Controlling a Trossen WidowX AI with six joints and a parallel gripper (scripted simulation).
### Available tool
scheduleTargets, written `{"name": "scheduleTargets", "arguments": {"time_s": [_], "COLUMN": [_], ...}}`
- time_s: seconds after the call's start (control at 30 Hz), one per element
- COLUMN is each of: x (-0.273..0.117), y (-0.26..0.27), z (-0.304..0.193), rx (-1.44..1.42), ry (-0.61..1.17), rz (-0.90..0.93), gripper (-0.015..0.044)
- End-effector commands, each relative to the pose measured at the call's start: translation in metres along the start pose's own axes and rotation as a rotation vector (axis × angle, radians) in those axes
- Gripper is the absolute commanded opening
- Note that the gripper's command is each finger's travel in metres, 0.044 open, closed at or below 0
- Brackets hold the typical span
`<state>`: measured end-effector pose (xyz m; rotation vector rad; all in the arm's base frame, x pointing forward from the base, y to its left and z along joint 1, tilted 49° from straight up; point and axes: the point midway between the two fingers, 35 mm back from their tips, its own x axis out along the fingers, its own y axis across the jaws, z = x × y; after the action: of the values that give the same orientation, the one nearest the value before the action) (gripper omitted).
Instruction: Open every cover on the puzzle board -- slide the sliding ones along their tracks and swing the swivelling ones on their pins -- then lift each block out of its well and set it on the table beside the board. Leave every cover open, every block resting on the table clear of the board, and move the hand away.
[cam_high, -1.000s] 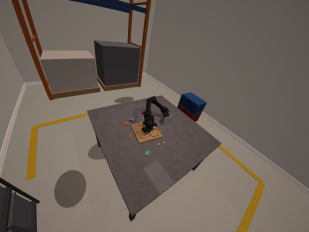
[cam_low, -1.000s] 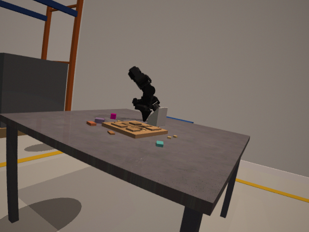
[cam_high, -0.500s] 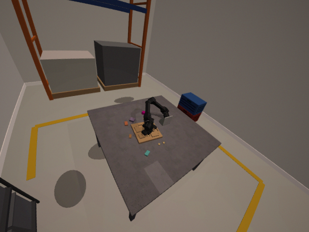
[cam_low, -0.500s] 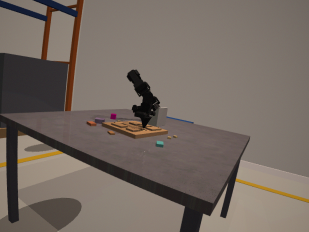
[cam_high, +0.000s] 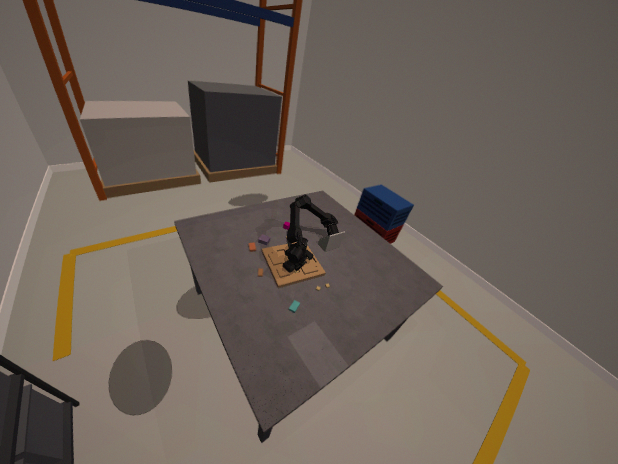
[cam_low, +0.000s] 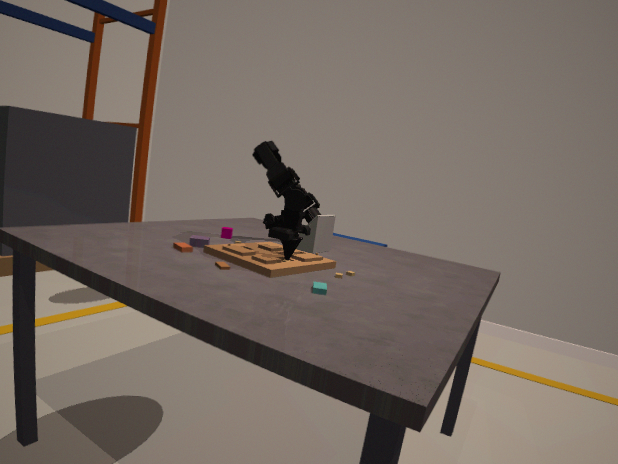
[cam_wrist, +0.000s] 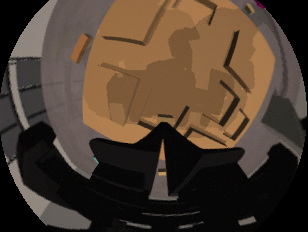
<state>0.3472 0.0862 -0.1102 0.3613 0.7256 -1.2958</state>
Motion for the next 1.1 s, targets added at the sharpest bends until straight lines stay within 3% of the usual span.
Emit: {"name": "scheduleTargets", "arguments": {"time_s": [0.0, 1.07], "x": [0.002, 0.005], "y": [-0.001, 0.005], "z": [0.001, 0.017], "rx": [-0.005, -0.004], "ry": [-0.003, -0.004], "rz": [-0.001, -0.001], "gripper": [0.0, 0.0]}}
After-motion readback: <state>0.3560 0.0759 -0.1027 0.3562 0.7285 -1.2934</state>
